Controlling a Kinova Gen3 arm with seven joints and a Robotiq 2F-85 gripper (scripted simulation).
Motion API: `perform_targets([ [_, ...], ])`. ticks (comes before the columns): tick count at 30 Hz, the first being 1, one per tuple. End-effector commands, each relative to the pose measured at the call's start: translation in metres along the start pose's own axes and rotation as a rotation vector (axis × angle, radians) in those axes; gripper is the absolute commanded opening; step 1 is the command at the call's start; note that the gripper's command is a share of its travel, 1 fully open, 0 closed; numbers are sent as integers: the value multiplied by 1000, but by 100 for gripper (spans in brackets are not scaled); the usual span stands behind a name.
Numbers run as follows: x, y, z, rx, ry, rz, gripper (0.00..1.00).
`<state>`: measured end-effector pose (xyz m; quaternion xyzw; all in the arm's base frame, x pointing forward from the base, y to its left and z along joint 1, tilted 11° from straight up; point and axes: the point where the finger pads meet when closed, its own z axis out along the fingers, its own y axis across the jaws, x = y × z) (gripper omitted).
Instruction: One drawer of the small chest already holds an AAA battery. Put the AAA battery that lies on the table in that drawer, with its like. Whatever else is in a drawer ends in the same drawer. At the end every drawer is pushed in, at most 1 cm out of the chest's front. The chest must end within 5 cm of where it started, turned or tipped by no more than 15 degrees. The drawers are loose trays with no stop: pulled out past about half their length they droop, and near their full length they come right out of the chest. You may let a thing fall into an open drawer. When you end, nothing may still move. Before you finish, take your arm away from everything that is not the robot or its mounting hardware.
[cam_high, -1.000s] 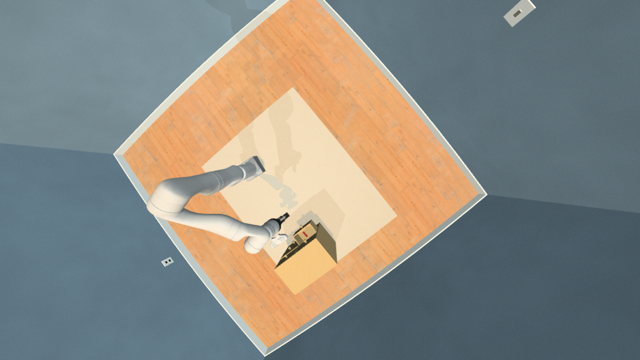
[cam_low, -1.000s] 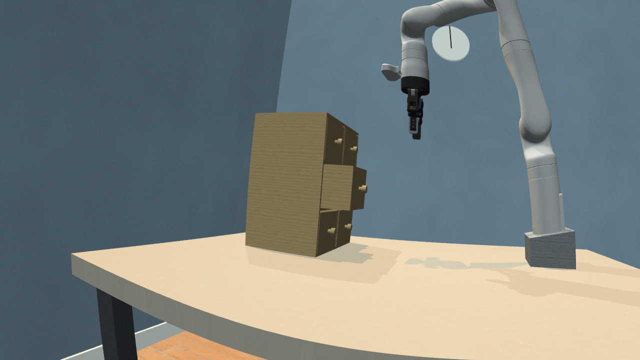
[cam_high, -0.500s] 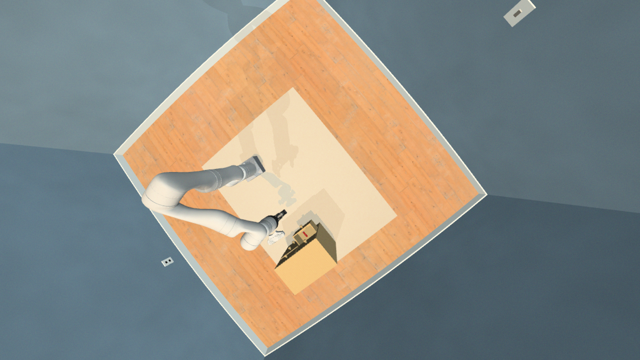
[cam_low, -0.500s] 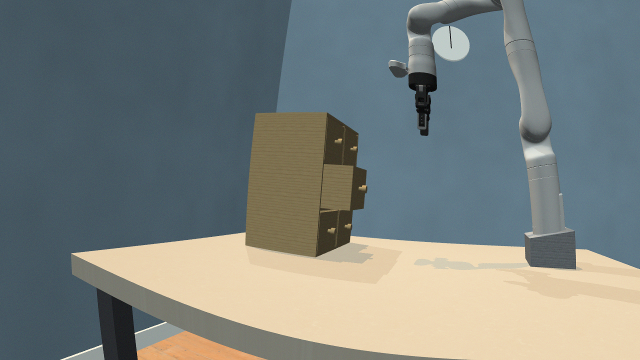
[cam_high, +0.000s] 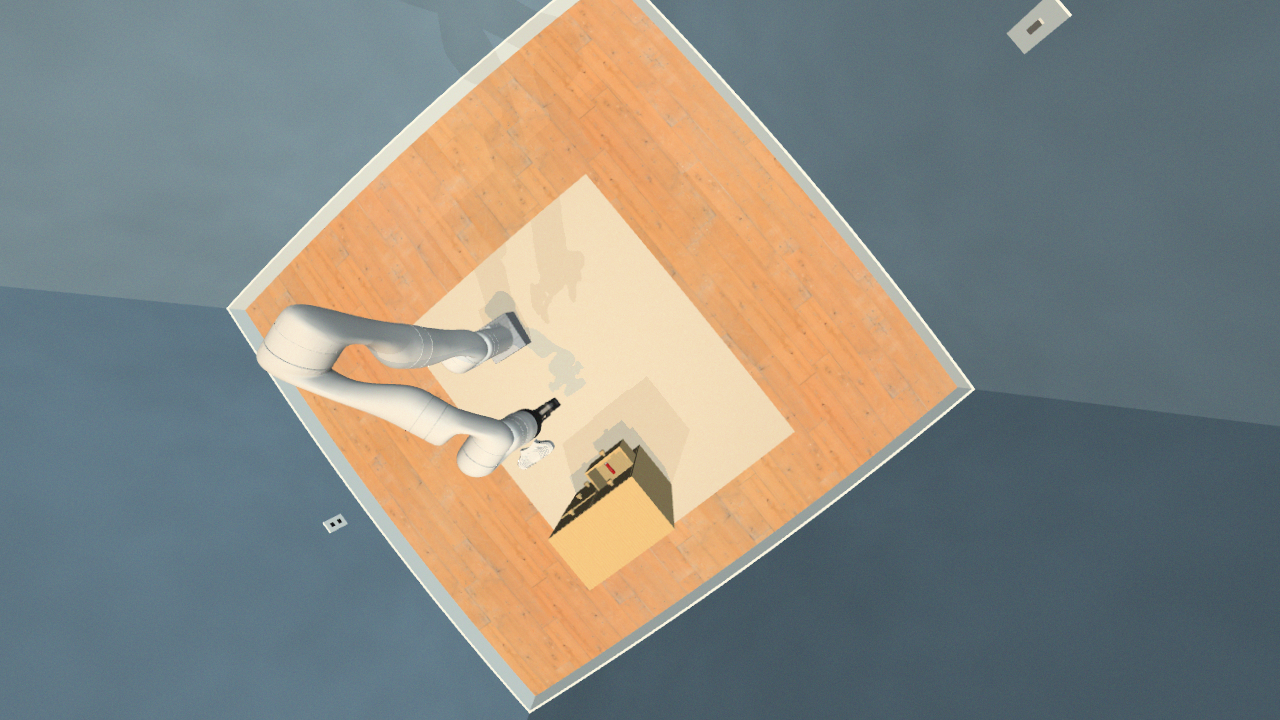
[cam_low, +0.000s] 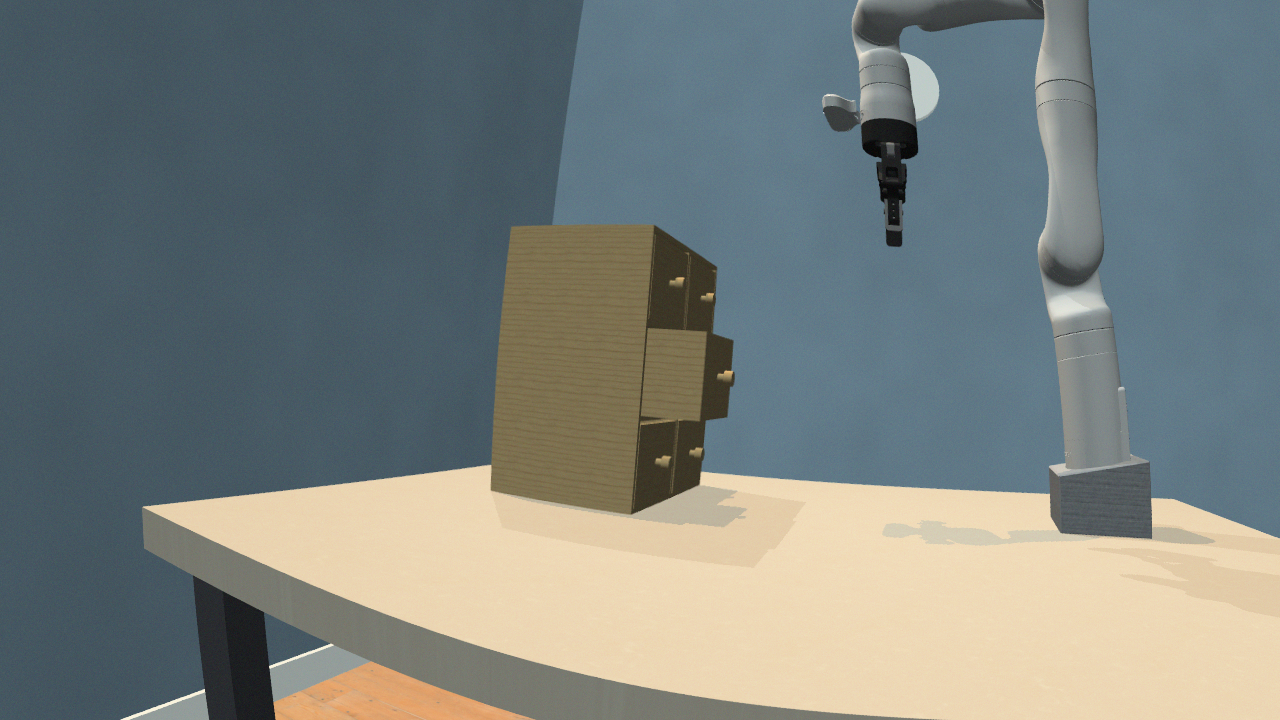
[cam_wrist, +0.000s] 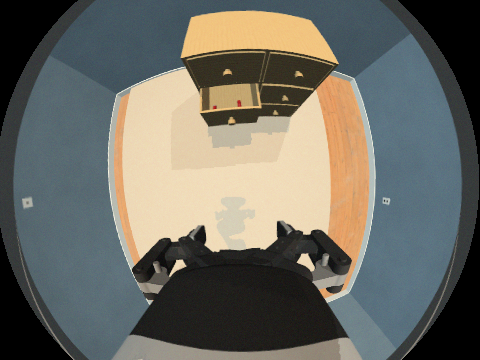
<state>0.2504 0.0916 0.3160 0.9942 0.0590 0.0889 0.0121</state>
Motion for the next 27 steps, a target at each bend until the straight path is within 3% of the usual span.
perform_targets([
  [1, -11, -5, -11, 2, 15, 0, 100],
  [14, -10, -6, -9, 3, 27, -1, 100],
  [21, -6, -6, -3, 3, 61, 0, 100],
  [27, 2, -5, 11, 5, 129, 1, 100],
])
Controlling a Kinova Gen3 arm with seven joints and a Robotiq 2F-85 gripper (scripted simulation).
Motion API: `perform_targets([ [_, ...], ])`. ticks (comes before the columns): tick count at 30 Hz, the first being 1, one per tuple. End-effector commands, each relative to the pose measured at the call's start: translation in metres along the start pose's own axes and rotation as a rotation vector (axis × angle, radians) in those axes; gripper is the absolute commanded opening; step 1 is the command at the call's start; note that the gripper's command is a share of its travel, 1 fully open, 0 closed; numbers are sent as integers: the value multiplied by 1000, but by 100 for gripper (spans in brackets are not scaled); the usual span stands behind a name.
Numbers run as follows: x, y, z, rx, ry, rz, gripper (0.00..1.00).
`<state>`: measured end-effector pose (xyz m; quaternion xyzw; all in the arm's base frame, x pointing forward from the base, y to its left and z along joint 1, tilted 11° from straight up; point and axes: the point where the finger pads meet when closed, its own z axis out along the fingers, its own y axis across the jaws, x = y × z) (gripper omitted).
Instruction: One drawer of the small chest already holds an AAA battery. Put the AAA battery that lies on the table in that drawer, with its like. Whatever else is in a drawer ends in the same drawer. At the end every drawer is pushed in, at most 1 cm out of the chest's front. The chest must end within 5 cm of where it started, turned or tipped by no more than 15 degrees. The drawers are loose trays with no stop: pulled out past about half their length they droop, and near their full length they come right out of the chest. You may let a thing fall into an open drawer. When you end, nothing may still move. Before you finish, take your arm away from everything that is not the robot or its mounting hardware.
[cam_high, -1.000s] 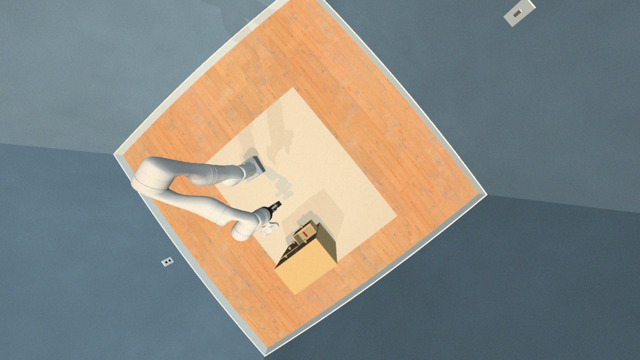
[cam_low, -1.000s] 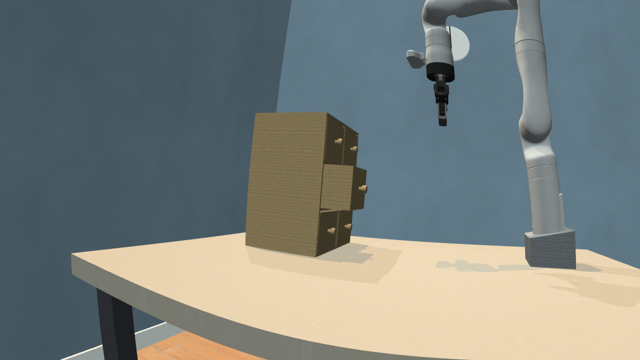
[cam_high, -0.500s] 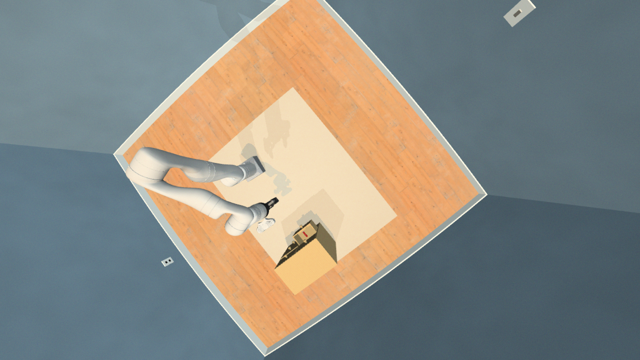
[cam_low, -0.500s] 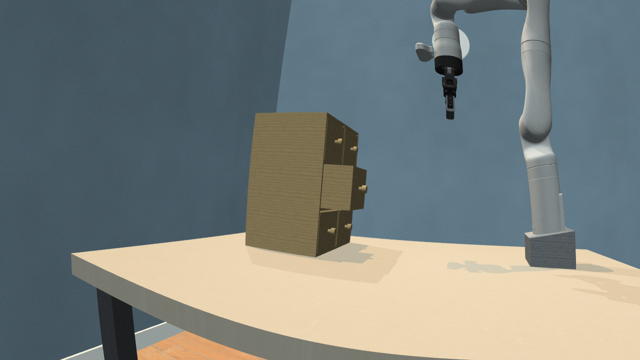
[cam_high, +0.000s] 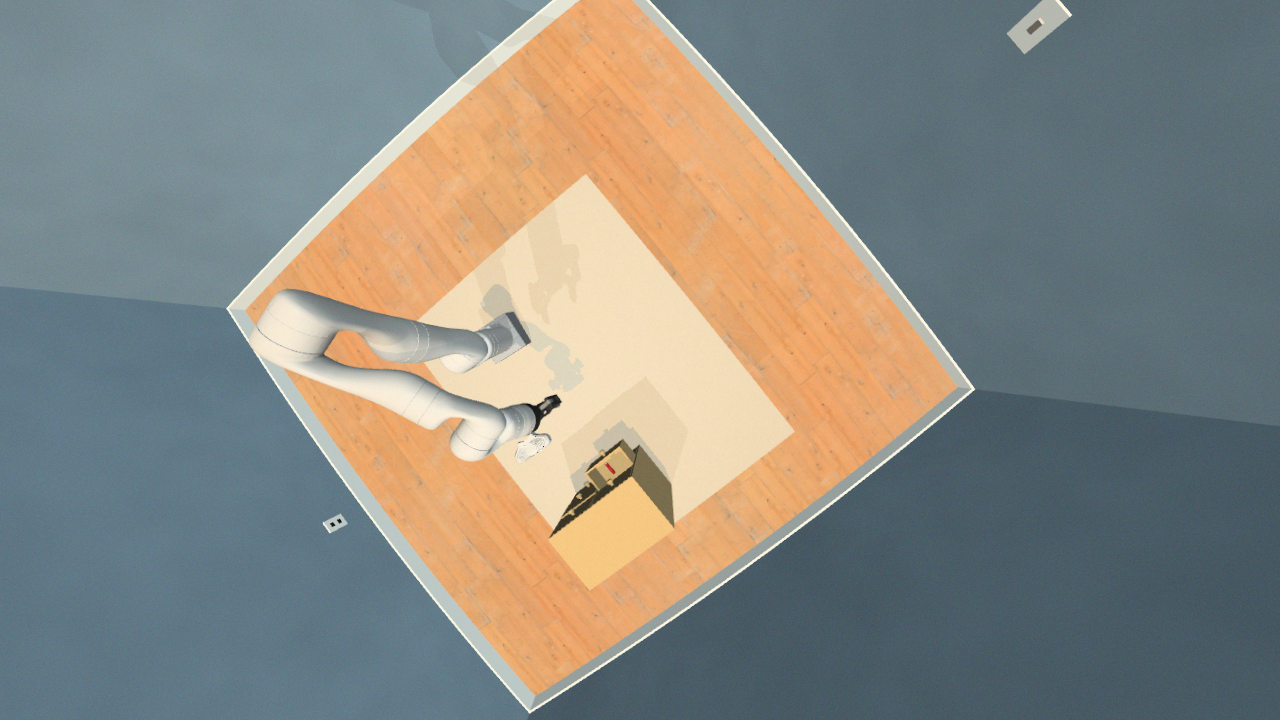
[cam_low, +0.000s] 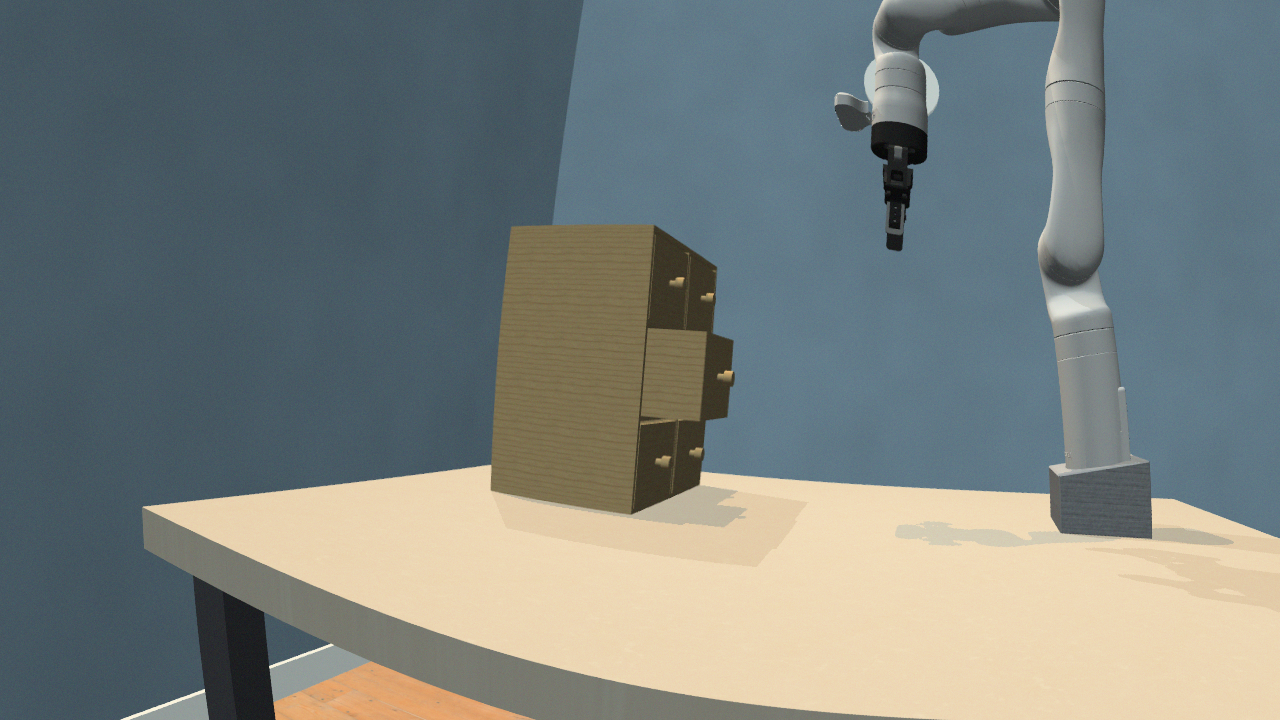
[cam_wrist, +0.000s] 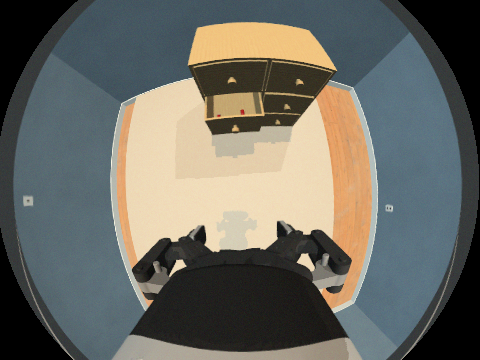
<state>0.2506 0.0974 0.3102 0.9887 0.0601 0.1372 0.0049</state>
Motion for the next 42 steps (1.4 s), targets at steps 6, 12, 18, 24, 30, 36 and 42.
perform_targets([
  [6, 13, 0, 23, -3, 132, 1, 100],
  [12, 22, 0, 35, -2, 204, 0, 100],
  [18, 34, 0, 54, 0, 307, -1, 100],
  [24, 44, -1, 68, 0, 392, -2, 100],
  [30, 53, -2, 74, 3, 442, -3, 100],
  [36, 58, -2, 82, 3, 489, -4, 100],
  [42, 62, -3, 87, 4, 516, -4, 100],
])
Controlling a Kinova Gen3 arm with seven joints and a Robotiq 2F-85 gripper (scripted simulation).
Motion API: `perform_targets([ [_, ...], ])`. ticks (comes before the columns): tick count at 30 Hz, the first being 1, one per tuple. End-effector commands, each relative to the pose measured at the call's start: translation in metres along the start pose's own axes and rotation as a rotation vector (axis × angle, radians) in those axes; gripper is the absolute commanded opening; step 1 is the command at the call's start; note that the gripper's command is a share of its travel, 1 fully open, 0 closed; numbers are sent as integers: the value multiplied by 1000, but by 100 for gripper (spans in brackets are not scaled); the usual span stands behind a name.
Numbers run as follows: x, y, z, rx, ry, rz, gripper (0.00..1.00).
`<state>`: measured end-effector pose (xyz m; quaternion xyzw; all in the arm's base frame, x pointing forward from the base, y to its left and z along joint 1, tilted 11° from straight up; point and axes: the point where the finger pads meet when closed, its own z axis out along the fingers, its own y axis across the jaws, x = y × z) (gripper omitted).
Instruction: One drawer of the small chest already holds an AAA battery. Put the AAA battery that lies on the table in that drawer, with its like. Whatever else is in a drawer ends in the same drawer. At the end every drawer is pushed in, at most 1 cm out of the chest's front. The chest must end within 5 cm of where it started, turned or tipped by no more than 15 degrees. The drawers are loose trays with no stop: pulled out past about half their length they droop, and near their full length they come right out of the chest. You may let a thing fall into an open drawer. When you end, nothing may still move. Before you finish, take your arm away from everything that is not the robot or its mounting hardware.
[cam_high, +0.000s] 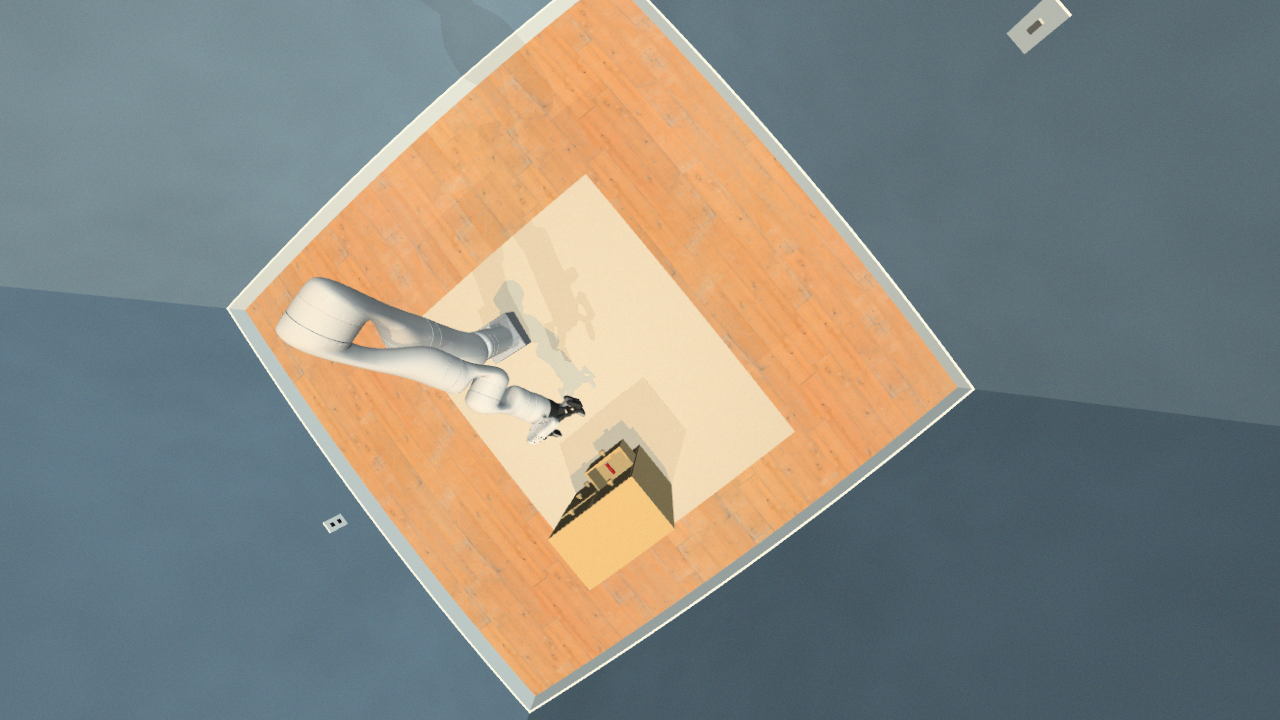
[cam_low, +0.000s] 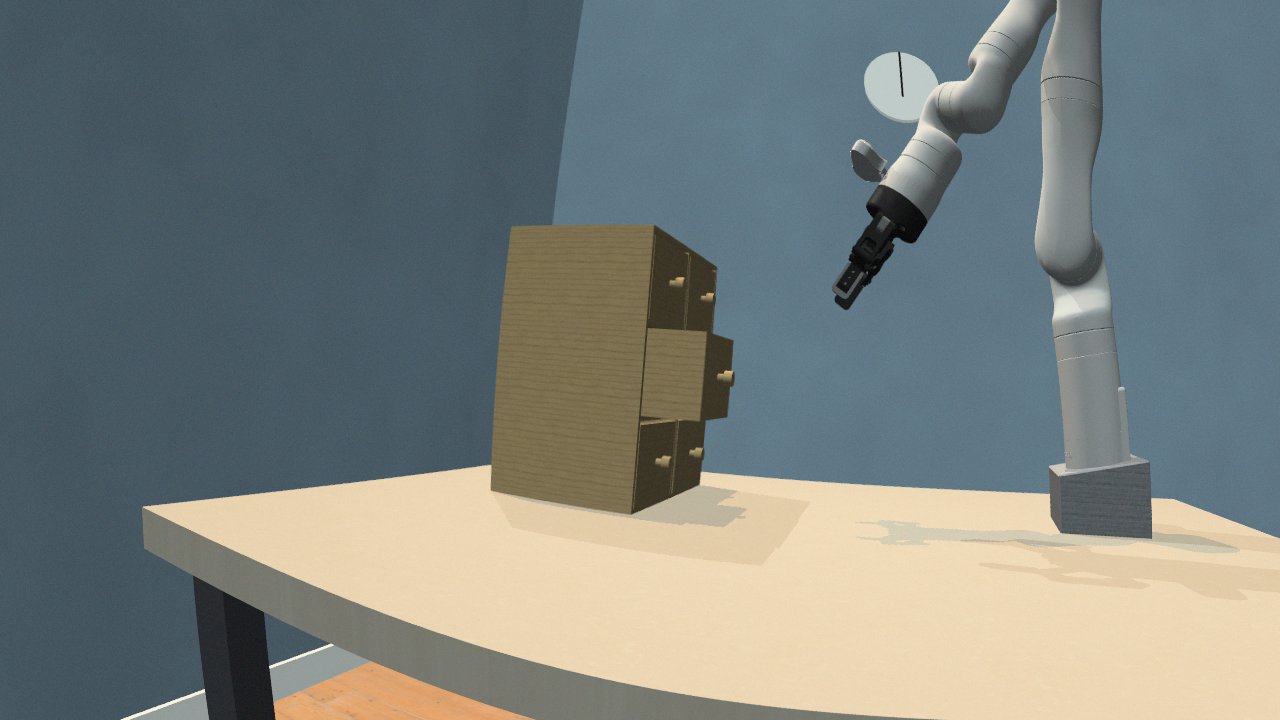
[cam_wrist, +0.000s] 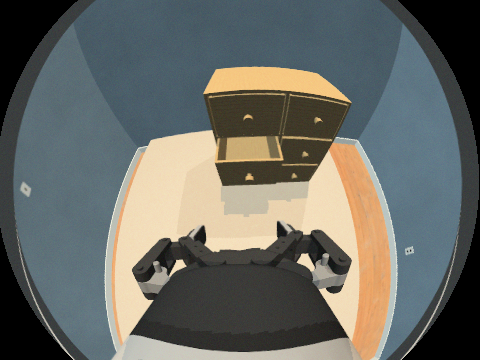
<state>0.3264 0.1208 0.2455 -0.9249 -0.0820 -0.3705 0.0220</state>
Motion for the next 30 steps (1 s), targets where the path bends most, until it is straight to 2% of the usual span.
perform_targets([
  [1, 1, 14, 6, -35, 32, 29, 100],
  [13, 3, 16, 7, -40, 50, 29, 100],
  [14, 3, 16, 7, -40, 50, 29, 0],
  [30, 3, 16, 7, -40, 50, 29, 0],
])
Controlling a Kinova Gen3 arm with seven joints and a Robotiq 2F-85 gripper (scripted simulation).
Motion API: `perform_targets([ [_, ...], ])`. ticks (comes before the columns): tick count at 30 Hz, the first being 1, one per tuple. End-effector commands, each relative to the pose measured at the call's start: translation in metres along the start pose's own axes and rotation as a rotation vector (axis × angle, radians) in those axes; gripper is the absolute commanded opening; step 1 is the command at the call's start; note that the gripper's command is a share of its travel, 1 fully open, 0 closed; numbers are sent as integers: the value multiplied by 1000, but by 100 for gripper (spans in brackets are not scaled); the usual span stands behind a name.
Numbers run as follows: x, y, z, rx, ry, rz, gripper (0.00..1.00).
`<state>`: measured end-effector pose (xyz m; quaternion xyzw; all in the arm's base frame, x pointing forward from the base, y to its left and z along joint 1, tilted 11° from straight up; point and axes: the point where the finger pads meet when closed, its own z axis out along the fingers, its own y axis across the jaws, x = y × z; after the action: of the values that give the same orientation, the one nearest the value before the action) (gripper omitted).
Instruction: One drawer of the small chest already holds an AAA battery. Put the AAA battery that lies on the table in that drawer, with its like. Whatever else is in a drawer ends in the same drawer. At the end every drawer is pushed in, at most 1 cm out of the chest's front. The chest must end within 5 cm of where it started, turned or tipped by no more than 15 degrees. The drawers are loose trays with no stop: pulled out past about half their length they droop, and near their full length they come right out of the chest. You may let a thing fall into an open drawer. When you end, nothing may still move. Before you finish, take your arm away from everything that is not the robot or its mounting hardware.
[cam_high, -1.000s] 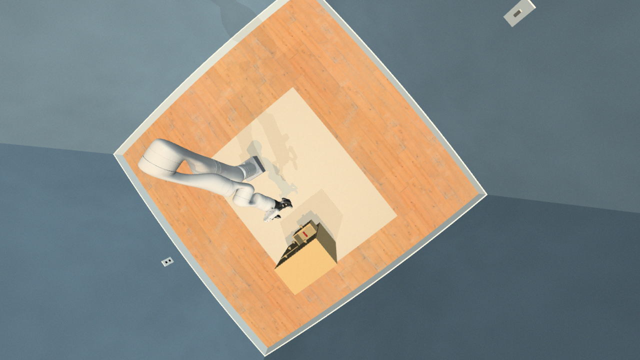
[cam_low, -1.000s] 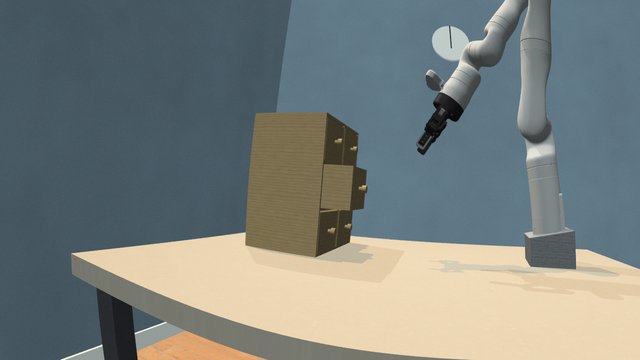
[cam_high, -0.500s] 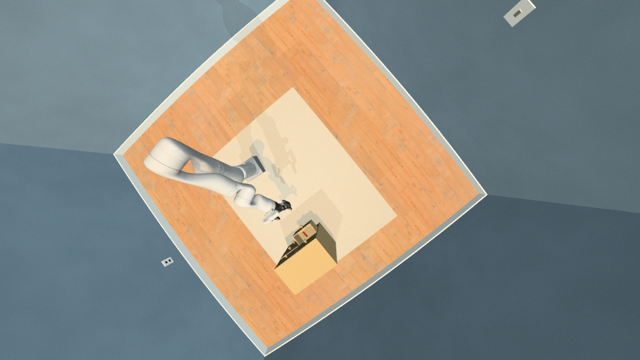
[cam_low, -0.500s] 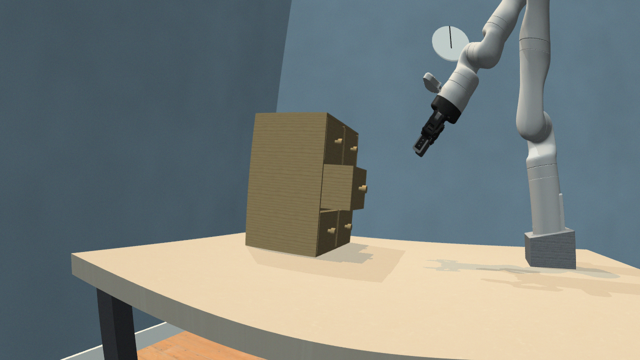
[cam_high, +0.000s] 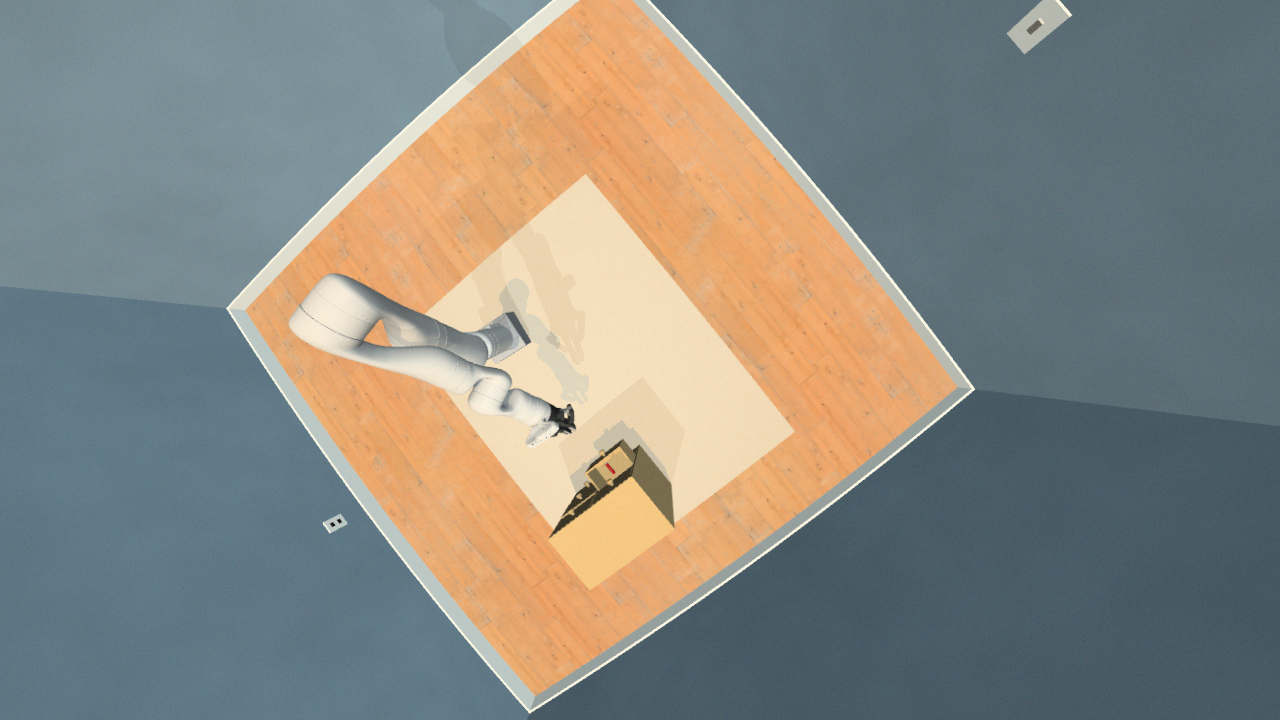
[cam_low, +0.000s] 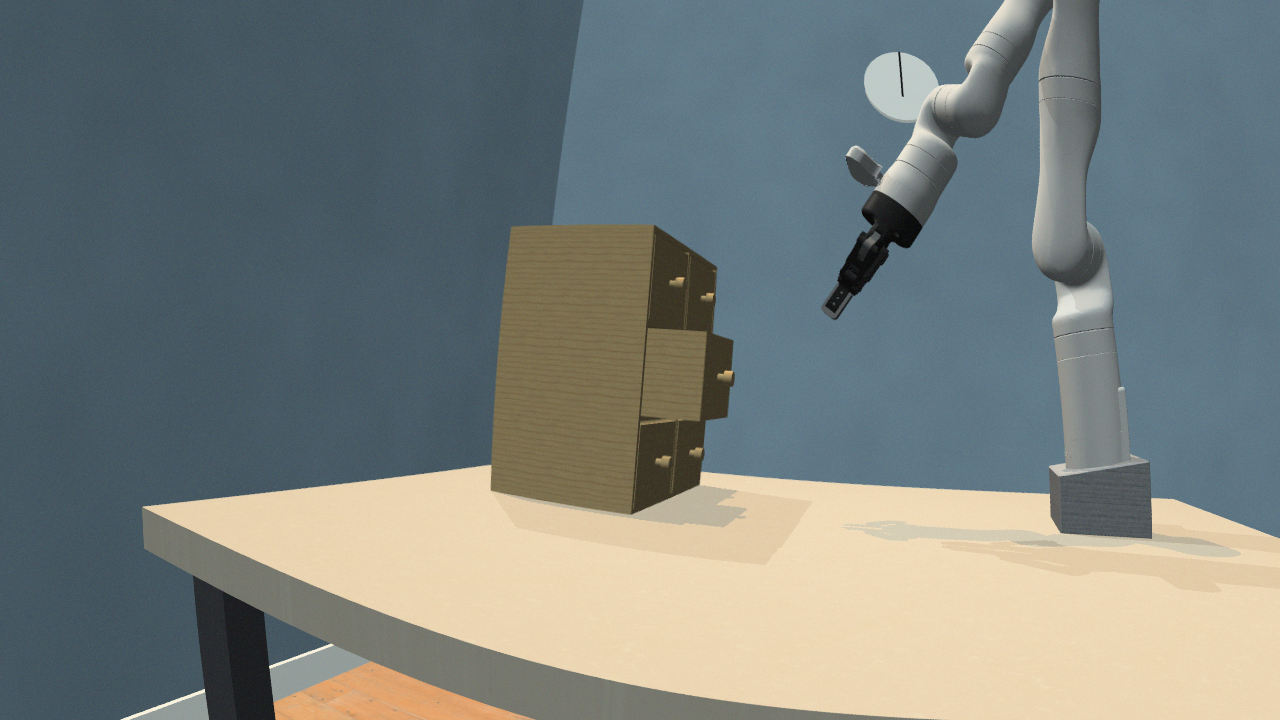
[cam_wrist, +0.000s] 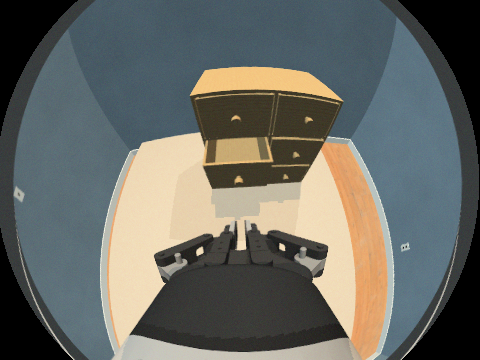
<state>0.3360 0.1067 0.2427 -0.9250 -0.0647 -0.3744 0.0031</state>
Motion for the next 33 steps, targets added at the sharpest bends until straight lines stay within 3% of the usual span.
perform_targets([
  [1, 0, 0, 0, 9, 45, 12, 0],
  [33, 3, -1, 10, 33, 32, 12, 0],
])
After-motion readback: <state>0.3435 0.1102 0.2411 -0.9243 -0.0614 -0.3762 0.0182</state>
